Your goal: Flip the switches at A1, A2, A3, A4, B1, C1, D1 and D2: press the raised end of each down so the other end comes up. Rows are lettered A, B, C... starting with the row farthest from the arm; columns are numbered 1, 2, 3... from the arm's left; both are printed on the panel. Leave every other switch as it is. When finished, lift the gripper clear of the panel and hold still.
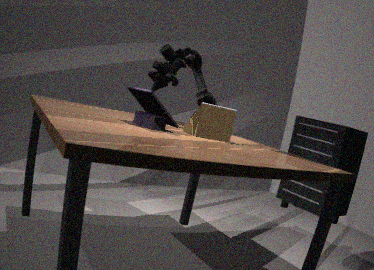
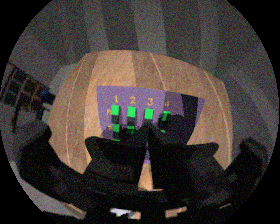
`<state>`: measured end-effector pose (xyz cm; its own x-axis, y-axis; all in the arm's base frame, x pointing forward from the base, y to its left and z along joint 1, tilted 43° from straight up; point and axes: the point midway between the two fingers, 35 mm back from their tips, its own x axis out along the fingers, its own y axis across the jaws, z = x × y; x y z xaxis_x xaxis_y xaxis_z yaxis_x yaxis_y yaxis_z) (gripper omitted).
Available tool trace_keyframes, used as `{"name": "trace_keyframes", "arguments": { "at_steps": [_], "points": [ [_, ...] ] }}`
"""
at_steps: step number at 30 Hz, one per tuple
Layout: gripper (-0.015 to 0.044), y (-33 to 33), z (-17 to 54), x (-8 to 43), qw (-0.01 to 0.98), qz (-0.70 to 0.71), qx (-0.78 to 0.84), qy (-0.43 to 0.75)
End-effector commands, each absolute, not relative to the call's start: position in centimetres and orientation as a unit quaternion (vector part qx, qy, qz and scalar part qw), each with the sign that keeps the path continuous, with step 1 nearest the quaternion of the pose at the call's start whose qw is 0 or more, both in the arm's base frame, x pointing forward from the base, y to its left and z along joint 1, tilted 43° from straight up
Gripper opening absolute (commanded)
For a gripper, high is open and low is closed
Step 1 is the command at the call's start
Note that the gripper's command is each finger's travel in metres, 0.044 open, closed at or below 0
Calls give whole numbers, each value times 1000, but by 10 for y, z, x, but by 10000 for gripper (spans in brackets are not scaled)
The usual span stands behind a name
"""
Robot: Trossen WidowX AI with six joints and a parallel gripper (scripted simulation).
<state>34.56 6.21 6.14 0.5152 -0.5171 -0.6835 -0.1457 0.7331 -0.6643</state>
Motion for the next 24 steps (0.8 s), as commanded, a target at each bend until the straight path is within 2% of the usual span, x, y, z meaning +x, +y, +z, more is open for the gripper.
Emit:
{"name": "trace_keyframes", "arguments": {
  "at_steps": [1, 13, 17, 24],
  "points": [
    [0, 83, 90, 329, 810, -110, -345, 462],
    [0, 60, 110, 333, 809, -111, -346, 462],
    [0, 44, 90, 352, 804, -115, -345, 470],
    [0, 43, 88, 353, 804, -116, -344, 471]
  ]
}}
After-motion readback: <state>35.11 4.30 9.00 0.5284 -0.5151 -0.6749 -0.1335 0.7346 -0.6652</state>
